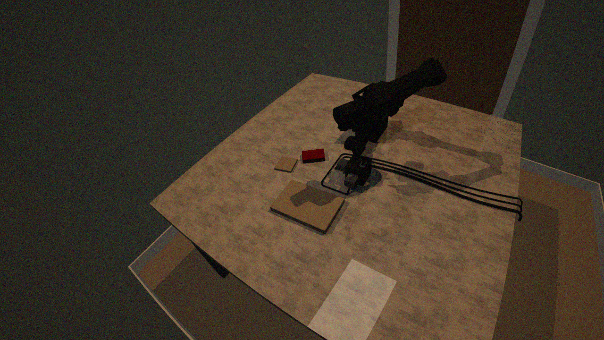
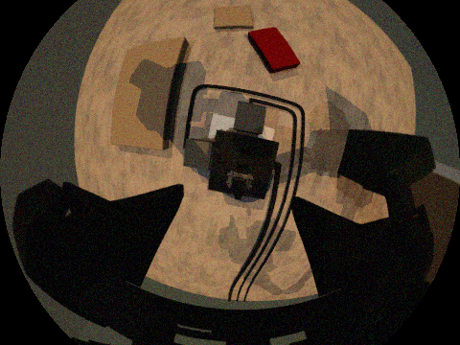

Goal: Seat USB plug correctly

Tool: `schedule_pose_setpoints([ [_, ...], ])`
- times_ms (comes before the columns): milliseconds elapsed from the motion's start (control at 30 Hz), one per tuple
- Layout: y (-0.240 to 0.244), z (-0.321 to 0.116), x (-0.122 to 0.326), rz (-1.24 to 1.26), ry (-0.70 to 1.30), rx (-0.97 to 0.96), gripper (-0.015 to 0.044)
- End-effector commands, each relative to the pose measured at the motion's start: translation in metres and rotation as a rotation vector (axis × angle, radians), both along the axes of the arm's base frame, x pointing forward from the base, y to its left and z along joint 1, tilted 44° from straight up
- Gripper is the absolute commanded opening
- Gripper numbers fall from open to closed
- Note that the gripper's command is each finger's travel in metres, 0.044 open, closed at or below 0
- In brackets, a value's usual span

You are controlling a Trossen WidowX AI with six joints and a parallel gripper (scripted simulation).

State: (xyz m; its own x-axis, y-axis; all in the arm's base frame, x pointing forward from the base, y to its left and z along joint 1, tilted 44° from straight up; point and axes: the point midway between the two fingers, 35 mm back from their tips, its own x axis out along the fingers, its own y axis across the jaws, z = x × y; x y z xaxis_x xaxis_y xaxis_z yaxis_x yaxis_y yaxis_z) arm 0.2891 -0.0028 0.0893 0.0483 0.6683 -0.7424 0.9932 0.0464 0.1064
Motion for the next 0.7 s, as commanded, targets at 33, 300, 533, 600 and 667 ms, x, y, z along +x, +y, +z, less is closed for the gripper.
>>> schedule_pose_setpoints([
  [33, 0.0114, 0.0060, -0.0023, 0.003, 0.023, 0.037, 0.0440],
  [300, 0.0124, 0.0052, -0.0020, 0.003, 0.023, 0.037, 0.0440],
  [533, 0.0168, 0.0008, -0.0017, 0.003, 0.023, 0.037, 0.0440],
  [600, 0.0182, -0.0006, -0.0015, 0.003, 0.023, 0.037, 0.0440],
  [667, 0.0197, -0.0020, -0.0014, 0.003, 0.023, 0.037, 0.0440],
])
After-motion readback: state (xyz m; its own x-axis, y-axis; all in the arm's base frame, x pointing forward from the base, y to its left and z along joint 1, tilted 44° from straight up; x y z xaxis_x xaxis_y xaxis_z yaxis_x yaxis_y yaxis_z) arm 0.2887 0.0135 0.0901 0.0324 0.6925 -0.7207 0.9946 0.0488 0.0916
